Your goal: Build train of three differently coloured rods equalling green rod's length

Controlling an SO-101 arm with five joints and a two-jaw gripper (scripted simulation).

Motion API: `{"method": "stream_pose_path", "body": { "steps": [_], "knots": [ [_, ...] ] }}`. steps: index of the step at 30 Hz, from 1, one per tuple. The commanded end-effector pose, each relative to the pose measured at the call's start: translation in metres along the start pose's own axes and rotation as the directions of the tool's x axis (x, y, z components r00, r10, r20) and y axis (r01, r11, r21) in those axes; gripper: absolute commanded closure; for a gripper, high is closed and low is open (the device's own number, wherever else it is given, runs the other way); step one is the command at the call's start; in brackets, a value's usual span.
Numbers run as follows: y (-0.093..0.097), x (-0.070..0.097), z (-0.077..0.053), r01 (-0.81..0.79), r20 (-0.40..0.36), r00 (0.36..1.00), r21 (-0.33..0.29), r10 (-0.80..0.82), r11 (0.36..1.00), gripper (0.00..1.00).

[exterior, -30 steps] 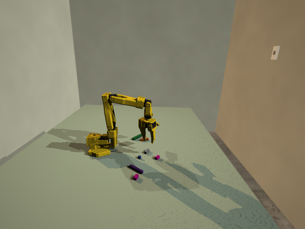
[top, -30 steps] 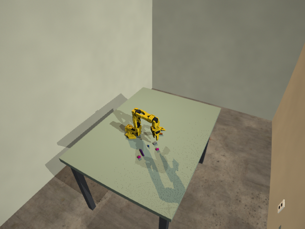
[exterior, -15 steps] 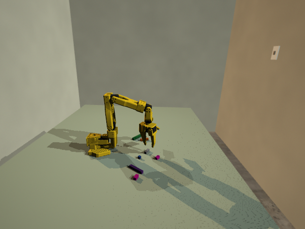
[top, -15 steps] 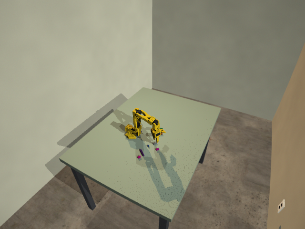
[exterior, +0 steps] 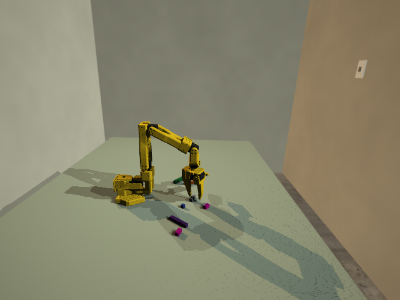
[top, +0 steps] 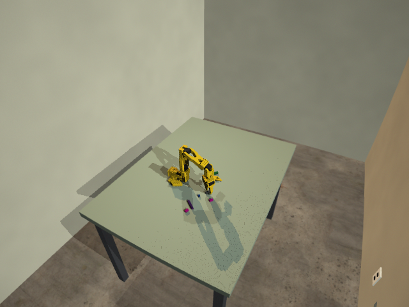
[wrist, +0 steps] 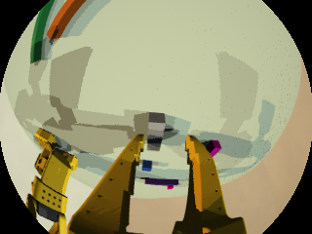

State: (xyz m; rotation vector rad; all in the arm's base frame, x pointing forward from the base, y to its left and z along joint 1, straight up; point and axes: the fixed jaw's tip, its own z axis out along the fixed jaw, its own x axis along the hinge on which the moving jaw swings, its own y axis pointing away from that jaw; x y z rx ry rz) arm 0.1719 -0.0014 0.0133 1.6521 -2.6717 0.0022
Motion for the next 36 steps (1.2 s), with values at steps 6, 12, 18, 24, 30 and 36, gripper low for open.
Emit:
{"method": "stream_pose_path", "body": {
  "steps": [6, 12, 18, 24, 30, 36],
  "knots": [
    [-0.0077, -0.0048, -0.0034, -0.001, 0.03, 1.0, 0.059, -0.001, 0.998, 0.81],
    [-0.0063, -0.0038, -0.0018, 0.002, 0.027, 1.0, 0.055, -0.004, 0.998, 0.81],
    [-0.0063, -0.0038, -0.0018, 0.002, 0.027, 1.0, 0.055, -0.004, 0.998, 0.81],
    [-0.0063, -0.0038, -0.0018, 0.002, 0.027, 1.0, 0.055, -0.004, 0.998, 0.81],
    [-0.0063, -0.0038, -0.0018, 0.002, 0.027, 1.0, 0.055, -0.004, 0.998, 0.81],
    [-0.0063, -0.0038, -0.0018, 0.002, 0.027, 1.0, 0.055, -0.004, 0.998, 0.82]
  ]
}}
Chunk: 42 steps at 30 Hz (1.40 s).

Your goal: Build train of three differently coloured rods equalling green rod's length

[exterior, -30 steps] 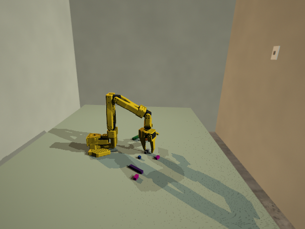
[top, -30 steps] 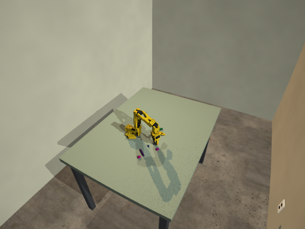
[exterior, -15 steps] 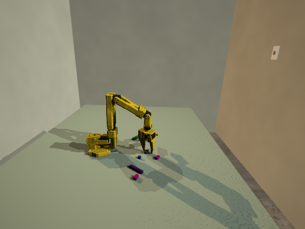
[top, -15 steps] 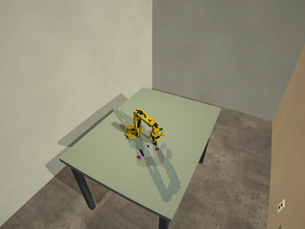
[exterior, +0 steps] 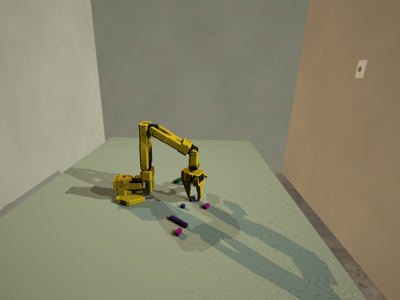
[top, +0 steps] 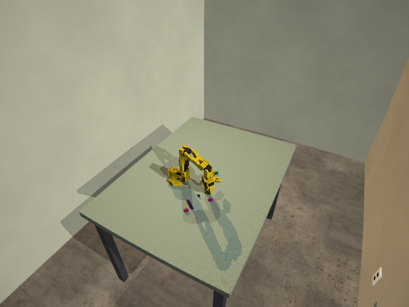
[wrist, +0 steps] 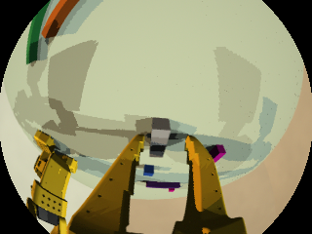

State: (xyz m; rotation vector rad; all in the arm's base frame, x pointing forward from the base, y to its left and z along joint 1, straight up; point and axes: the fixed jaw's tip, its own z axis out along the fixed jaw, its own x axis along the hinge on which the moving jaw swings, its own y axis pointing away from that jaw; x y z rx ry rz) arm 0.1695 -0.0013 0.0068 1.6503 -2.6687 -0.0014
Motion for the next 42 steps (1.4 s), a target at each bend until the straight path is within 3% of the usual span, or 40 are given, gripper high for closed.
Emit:
{"method": "stream_pose_path", "body": {
  "steps": [1, 23, 42],
  "knots": [
    [-0.0084, -0.0048, -0.0084, 0.002, 0.029, 1.0, 0.059, -0.004, 0.998, 0.83],
    [-0.0084, -0.0048, -0.0084, 0.002, 0.029, 1.0, 0.059, -0.004, 0.998, 0.96],
    [-0.0084, -0.0048, -0.0084, 0.002, 0.029, 1.0, 0.059, -0.004, 0.998, 1.0]
  ]
}}
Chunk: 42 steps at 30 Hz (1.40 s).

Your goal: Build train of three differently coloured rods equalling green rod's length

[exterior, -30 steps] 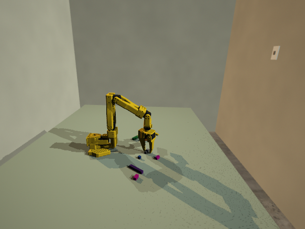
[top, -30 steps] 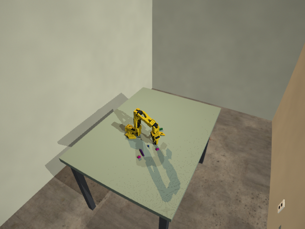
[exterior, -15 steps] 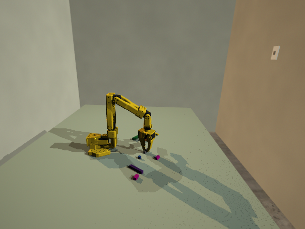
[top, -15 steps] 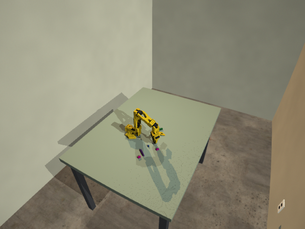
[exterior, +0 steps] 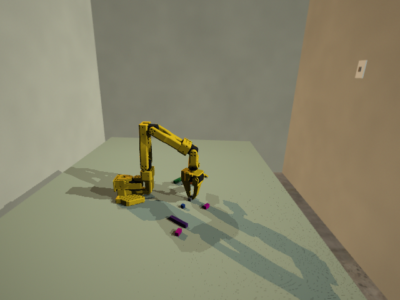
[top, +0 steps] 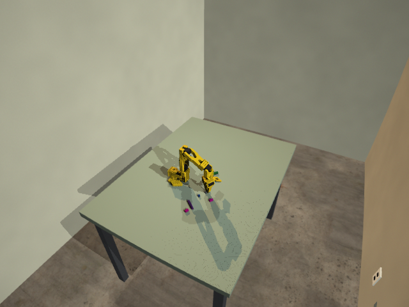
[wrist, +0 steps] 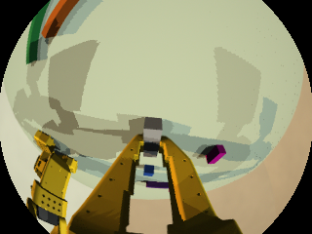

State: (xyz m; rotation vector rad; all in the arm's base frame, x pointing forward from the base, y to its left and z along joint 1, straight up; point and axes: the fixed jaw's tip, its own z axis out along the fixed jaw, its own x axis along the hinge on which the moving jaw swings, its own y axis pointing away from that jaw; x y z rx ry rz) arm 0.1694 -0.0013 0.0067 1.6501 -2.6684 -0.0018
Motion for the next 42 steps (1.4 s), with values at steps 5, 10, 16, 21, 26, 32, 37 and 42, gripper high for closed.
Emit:
{"method": "stream_pose_path", "body": {
  "steps": [5, 10, 16, 21, 26, 32, 37, 42],
  "knots": [
    [-0.008, -0.005, -0.009, 0.002, 0.029, 1.0, 0.059, -0.004, 0.998, 1.0],
    [-0.008, -0.005, -0.009, 0.002, 0.029, 1.0, 0.059, -0.004, 0.998, 1.0],
    [-0.008, -0.005, -0.009, 0.002, 0.029, 1.0, 0.059, -0.004, 0.998, 1.0],
    [-0.009, -0.005, -0.009, 0.002, 0.029, 1.0, 0.059, -0.004, 0.998, 1.0],
    [-0.009, -0.005, -0.014, 0.002, 0.029, 1.0, 0.059, -0.004, 0.998, 1.0],
    [-0.011, -0.005, -0.027, 0.002, 0.029, 1.0, 0.059, -0.004, 0.998, 1.0],
    [-0.011, -0.005, -0.034, 0.002, 0.029, 1.0, 0.059, -0.004, 0.998, 1.0],
    [-0.011, -0.004, -0.043, 0.002, 0.029, 1.0, 0.059, -0.004, 0.998, 1.0]
  ]
}}
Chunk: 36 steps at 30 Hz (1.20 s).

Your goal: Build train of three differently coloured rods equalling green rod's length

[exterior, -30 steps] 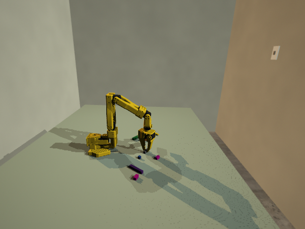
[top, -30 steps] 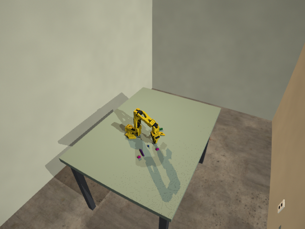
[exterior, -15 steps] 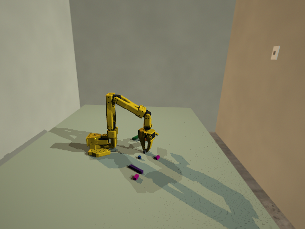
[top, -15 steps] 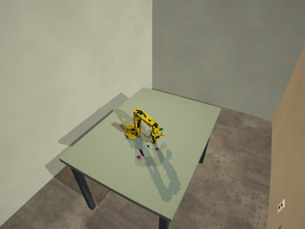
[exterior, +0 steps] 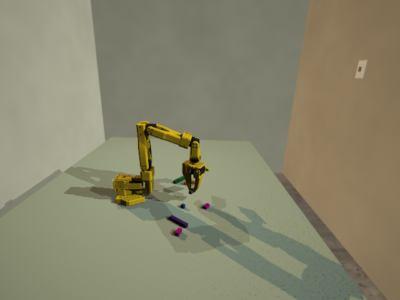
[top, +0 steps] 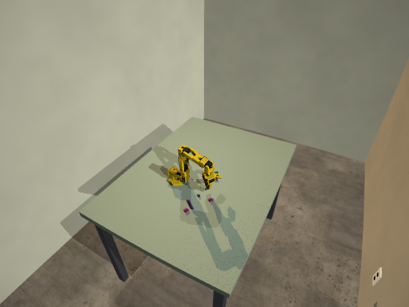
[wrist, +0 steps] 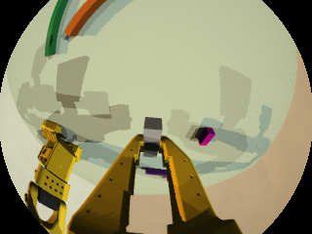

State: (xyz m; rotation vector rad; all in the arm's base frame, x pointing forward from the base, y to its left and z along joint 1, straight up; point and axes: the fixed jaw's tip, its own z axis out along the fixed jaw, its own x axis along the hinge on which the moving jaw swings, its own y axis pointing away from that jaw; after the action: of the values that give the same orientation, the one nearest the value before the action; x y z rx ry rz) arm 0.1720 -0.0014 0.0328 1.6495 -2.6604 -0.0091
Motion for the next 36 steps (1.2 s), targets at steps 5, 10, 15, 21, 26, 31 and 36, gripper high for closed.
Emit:
{"method": "stream_pose_path", "body": {
  "steps": [5, 10, 15, 21, 26, 31, 36],
  "knots": [
    [-0.008, -0.003, -0.02, -0.001, 0.032, 0.999, 0.067, -0.002, 0.998, 1.0],
    [-0.008, -0.003, -0.02, -0.001, 0.032, 0.999, 0.067, -0.002, 0.998, 1.0],
    [-0.008, -0.002, -0.02, 0.006, 0.032, 0.999, 0.067, -0.008, 0.998, 1.0],
    [-0.009, -0.001, -0.019, 0.045, 0.029, 0.998, 0.069, -0.047, 0.997, 1.0],
    [-0.01, 0.001, -0.019, 0.083, 0.026, 0.996, 0.07, -0.085, 0.994, 1.0],
    [-0.011, 0.005, -0.019, 0.174, 0.018, 0.984, 0.072, -0.176, 0.982, 1.0],
    [-0.014, 0.011, -0.018, 0.297, 0.007, 0.954, 0.074, -0.298, 0.952, 1.0]
  ]
}}
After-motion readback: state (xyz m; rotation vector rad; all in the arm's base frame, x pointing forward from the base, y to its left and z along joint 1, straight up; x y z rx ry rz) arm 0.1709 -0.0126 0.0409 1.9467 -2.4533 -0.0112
